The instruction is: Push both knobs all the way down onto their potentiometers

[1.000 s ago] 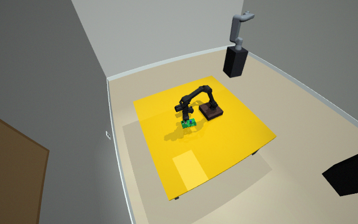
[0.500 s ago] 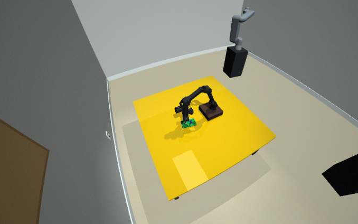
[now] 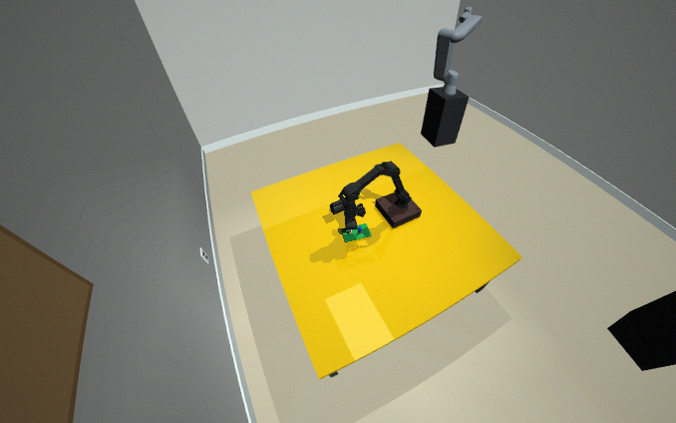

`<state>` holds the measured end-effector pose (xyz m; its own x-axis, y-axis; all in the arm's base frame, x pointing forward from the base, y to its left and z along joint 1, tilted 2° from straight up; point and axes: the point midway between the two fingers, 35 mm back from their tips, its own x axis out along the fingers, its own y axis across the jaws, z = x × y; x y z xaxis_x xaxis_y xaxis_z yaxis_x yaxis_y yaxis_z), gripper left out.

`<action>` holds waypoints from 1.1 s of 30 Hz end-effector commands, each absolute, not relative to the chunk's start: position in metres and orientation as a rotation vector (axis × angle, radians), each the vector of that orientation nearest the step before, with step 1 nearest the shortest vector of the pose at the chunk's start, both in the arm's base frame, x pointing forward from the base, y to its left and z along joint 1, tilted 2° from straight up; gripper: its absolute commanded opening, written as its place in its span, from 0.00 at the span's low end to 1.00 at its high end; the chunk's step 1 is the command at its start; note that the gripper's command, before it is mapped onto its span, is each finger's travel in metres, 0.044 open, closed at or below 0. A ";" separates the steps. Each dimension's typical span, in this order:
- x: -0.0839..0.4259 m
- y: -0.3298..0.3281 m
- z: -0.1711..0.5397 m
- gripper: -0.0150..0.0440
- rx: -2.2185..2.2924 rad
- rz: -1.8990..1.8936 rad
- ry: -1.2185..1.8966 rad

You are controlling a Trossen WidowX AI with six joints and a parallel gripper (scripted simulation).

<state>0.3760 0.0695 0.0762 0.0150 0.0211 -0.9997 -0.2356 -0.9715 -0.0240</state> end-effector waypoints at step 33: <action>0.376 0.070 0.071 0.25 -2.097 2.074 0.220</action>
